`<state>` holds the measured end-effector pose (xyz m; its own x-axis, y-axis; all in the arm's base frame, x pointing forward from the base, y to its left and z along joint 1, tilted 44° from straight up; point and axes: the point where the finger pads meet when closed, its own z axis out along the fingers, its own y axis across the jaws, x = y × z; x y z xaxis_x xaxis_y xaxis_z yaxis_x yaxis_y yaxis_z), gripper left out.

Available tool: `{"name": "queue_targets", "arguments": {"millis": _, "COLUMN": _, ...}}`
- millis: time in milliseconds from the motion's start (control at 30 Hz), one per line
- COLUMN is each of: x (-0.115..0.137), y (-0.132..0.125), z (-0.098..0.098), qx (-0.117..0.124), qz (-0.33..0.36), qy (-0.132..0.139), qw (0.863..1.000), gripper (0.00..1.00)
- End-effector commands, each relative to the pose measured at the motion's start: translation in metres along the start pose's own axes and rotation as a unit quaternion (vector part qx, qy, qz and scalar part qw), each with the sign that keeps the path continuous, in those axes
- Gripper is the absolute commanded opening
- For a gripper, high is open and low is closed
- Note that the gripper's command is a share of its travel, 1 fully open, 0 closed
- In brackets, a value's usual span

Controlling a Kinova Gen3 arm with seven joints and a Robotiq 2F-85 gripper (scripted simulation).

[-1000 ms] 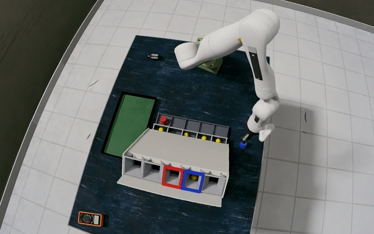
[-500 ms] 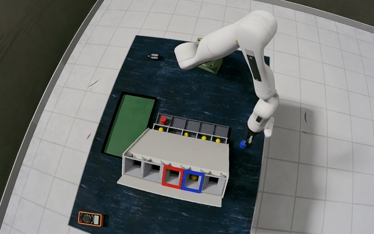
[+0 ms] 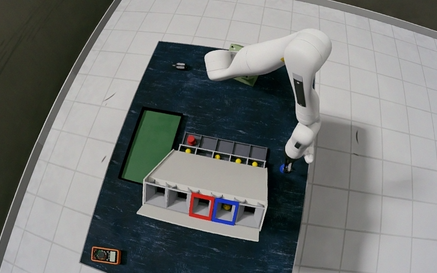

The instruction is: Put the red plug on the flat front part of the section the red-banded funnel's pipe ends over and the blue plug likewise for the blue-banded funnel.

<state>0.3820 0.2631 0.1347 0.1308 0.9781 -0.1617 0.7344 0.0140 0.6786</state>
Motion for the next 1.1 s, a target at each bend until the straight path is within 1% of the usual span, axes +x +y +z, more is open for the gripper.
{"name": "queue_targets", "arguments": {"millis": 0, "x": 0.009, "y": 0.000, "z": 0.051, "qx": -0.001, "qz": -0.014, "qy": 0.008, "qw": 1.000, "gripper": 0.70}}
{"name": "queue_targets", "arguments": {"millis": 300, "x": 0.009, "y": 0.000, "z": 0.051, "qx": -0.001, "qz": -0.014, "qy": 0.008, "qw": 1.000, "gripper": 0.70}}
{"name": "queue_targets", "arguments": {"millis": 333, "x": 0.009, "y": 0.000, "z": 0.077, "qx": -0.001, "qz": -0.014, "qy": 0.009, "qw": 1.000, "gripper": 0.70}}
{"name": "queue_targets", "arguments": {"millis": 867, "x": 0.009, "y": 0.000, "z": 0.077, "qx": -0.001, "qz": -0.014, "qy": 0.009, "qw": 1.000, "gripper": 0.70}}
{"name": "queue_targets", "arguments": {"millis": 900, "x": 0.009, "y": 0.000, "z": 0.076, "qx": -0.001, "qz": -0.014, "qy": 0.009, "qw": 1.000, "gripper": 0.00}}
{"name": "queue_targets", "arguments": {"millis": 1067, "x": 0.009, "y": 0.000, "z": 0.076, "qx": -0.001, "qz": -0.014, "qy": 0.009, "qw": 1.000, "gripper": 0.00}}
